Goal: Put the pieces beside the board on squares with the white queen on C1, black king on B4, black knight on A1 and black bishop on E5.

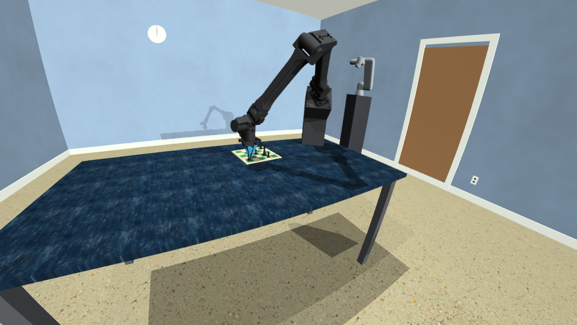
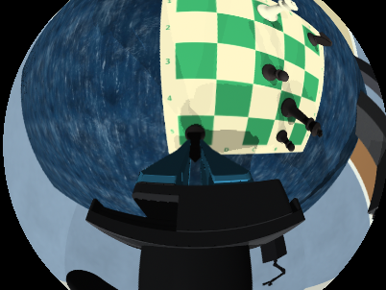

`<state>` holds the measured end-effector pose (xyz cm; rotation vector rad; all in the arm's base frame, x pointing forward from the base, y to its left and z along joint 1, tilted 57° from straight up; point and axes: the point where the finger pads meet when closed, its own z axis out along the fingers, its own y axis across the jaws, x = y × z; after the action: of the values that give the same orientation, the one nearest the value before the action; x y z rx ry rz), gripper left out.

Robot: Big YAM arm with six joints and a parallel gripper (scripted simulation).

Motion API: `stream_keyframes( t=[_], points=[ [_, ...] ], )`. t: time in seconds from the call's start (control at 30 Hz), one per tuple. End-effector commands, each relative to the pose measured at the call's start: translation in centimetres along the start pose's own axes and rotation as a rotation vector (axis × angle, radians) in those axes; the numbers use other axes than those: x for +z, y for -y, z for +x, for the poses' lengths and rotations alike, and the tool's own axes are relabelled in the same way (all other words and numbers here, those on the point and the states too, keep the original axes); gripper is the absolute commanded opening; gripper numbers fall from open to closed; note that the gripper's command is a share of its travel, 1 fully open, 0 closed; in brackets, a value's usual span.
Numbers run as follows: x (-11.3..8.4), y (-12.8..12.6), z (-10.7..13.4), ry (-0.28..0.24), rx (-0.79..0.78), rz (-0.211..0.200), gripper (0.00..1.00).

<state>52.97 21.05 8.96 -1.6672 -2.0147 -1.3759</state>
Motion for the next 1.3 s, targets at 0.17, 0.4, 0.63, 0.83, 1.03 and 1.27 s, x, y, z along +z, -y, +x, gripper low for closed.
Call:
stream_keyframes(
  t=[0.17, 0.4, 0.63, 0.83, 1.03, 1.27],
  points=[
    [-0.68, -1.12, -0.05, 0.003, 0.008, -0.026, 0.0],
    [-0.68, -0.87, 0.06, 0.003, -0.001, -0.025, 0.0],
    [-0.68, -0.72, 0.1, 0.003, -0.01, -0.024, 0.0],
    [-0.68, -0.72, 0.1, 0.003, -0.01, -0.024, 0.0],
    [-0.68, -0.72, 0.1, 0.003, -0.01, -0.024, 0.0],
    [-0.68, -0.72, 0.1, 0.003, -0.01, -0.024, 0.0]
  ],
)
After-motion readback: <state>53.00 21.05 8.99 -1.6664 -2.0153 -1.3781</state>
